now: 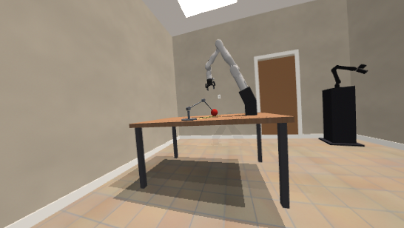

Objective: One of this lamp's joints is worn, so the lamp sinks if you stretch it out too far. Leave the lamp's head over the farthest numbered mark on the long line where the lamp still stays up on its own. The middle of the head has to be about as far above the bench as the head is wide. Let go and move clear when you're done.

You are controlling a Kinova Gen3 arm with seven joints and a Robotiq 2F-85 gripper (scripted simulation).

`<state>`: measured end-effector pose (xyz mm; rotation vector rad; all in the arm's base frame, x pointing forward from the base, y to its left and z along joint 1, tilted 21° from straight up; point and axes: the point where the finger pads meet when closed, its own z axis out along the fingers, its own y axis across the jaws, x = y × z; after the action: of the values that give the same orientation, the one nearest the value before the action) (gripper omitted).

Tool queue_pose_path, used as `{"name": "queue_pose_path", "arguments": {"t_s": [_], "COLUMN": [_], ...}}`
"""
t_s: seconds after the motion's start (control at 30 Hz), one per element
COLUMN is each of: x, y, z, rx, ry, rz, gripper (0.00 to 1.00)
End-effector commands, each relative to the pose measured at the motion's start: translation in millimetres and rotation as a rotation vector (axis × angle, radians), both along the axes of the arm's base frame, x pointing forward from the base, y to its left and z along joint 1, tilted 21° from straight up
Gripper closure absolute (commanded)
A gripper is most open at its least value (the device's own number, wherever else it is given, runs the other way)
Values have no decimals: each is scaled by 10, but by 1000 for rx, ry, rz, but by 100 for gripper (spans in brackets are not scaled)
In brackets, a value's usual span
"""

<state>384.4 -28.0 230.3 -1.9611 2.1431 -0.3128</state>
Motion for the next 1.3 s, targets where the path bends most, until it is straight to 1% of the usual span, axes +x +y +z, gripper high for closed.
{"name": "queue_pose_path", "arguments": {"t_s": [0.0,0.1,0.6,0.67,1.17,1.23,1.27], "x": [3,1,-1,-1,13,13,31], "y": [-76,-94,-67,-67,-12,-12,-14], "z": [35,41,30,30,44,44,-2], "rx": [-1,-1,176,176,347,347,347], "ry": [-5,-5,-55,-55,-107,-107,-108], "rz": [-8,-7,18,18,49,49,49], "gripper": [0,0,0,0,0,0,0]}}
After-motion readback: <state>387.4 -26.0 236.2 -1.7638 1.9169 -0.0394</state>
